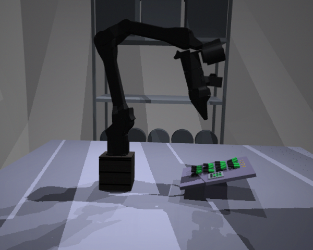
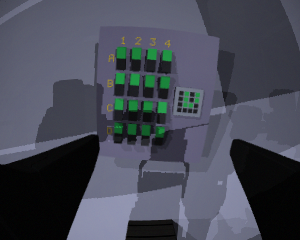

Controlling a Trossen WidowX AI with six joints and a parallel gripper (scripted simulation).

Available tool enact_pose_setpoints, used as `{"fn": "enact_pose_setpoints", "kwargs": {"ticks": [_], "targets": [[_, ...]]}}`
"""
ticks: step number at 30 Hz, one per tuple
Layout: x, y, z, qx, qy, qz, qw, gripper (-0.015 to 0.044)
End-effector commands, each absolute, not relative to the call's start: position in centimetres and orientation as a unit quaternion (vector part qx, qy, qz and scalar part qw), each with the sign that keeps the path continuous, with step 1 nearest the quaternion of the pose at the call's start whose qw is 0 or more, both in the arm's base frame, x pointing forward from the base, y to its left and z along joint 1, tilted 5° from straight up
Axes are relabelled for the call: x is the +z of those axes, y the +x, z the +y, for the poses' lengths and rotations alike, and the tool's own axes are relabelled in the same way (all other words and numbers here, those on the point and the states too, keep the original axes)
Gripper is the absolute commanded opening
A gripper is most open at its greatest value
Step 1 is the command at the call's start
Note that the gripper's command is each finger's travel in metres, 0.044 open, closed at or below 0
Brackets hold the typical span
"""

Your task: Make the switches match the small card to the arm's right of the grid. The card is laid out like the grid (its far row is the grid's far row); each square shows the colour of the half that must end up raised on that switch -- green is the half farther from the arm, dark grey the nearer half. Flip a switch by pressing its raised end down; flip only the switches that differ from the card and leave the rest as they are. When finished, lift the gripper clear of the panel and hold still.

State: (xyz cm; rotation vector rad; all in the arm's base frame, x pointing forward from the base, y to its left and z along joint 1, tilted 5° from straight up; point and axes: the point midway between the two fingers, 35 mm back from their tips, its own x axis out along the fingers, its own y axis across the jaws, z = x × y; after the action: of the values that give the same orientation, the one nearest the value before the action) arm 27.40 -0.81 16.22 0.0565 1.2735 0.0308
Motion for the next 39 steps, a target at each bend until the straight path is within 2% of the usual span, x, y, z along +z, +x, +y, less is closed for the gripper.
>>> {"fn": "enact_pose_setpoints", "kwargs": {"ticks": [1, 10, 15, 20, 24, 39], "targets": [[16.1, 27.6, -0.7, 0.014, 0.027, 0.595, 0.803, 0.0374], [9.5, 36.0, 4.6, 0.007, 0.048, 0.603, 0.796, 0.0137], [8.8, 36.6, 5.2, 0.007, 0.049, 0.603, 0.796, 0.0006], [8.5, 36.7, 5.2, 0.007, 0.049, 0.604, 0.795, 0.0], [5.5, 37.6, 5.4, 0.007, 0.049, 0.613, 0.788, 0.0], [3.9, 38.0, 5.5, 0.007, 0.049, 0.613, 0.788, 0.0]]}}
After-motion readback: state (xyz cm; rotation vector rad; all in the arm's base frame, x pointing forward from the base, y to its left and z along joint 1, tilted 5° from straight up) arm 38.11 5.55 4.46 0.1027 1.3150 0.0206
